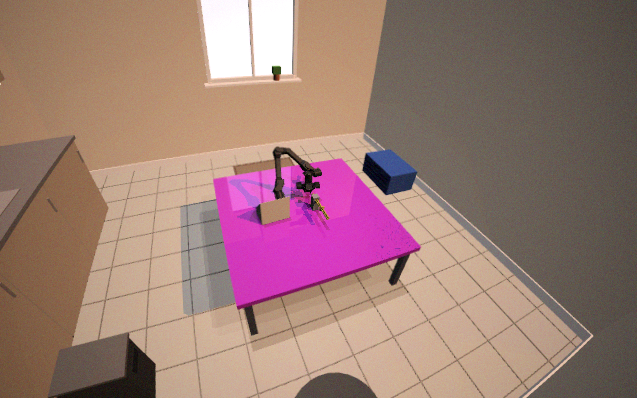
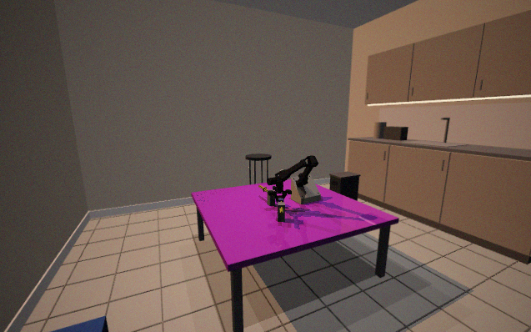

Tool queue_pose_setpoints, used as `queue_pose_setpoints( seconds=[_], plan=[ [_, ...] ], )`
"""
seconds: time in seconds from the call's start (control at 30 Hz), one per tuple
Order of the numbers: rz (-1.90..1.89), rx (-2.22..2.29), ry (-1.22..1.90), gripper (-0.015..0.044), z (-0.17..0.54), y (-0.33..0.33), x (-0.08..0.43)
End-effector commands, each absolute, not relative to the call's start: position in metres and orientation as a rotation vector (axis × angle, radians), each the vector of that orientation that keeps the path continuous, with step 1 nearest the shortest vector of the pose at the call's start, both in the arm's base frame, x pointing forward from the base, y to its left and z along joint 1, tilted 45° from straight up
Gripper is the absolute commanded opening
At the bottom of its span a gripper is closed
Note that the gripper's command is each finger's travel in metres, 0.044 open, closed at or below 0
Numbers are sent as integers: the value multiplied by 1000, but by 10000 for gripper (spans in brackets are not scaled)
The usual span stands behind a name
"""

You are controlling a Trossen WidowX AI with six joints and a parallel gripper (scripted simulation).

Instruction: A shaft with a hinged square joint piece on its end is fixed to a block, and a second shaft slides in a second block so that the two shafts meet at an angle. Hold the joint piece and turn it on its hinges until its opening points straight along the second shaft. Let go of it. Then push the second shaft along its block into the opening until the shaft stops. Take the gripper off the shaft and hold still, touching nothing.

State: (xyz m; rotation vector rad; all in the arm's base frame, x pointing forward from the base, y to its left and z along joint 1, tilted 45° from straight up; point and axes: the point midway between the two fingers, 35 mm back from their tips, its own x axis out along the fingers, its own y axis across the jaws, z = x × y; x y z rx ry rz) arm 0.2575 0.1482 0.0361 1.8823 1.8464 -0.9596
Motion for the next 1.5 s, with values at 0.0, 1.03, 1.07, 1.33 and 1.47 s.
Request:
queue_pose_setpoints(
  seconds=[0.0, 1.03, 1.07, 1.33, 1.47],
  plan=[
    [-962, 1885, 1849, 182, 36, 149, 257],
    [-960, 1882, 1846, 0, 36, 148, 257],
    [-960, 1882, 1846, 0, 36, 148, 257],
    [-837, 1780, 1849, 0, 36, 147, 264],
    [-773, 1726, 1846, 0, 37, 146, 268]
  ],
)
